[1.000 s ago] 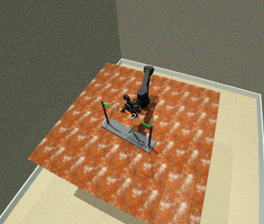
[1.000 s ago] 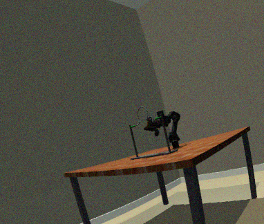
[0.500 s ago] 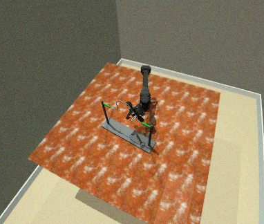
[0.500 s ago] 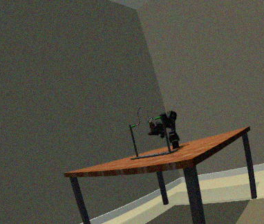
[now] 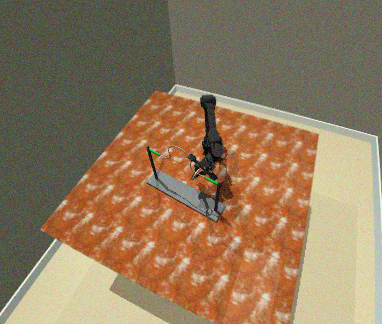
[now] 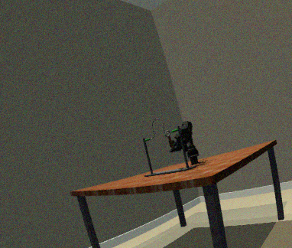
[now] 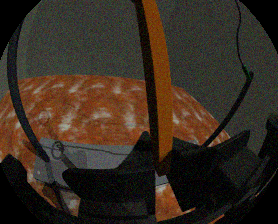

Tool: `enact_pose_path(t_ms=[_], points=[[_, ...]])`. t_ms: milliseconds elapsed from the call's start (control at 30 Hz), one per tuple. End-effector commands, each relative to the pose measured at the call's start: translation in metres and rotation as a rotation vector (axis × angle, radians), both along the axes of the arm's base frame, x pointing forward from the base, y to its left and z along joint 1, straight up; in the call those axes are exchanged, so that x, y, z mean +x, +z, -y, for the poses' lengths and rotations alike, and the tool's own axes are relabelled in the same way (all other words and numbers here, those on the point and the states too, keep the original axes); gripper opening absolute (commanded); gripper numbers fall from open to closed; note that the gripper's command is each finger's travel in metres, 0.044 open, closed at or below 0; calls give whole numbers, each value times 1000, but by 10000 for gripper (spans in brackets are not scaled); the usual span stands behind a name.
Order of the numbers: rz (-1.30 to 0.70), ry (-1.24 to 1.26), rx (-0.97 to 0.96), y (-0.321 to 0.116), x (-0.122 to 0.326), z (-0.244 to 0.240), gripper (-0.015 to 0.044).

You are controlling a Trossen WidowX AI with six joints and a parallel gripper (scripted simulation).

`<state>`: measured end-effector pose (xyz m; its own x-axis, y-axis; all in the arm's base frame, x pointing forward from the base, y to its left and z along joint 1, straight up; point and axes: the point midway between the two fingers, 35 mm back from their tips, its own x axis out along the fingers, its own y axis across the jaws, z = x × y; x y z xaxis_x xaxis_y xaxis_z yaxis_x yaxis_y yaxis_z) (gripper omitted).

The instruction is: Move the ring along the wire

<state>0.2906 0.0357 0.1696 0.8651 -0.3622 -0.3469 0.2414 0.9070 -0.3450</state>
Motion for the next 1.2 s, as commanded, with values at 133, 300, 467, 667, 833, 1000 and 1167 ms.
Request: enact_pose_path(t_ms=[133,300,467,667,833,1000,1167], points=[[31,-3,153,-1,5,-26,-150],[40,-3,215,-2,7,-38,-150],[47,-2,264,-2,8,-50,-150],[52,-2,293,-2,9,-59,-150],[54,-2,305,-2,10,-66,-150],[55,-1,311,-2,11,-71,-150],[56,-1,313,-2,12,-76,-150]])
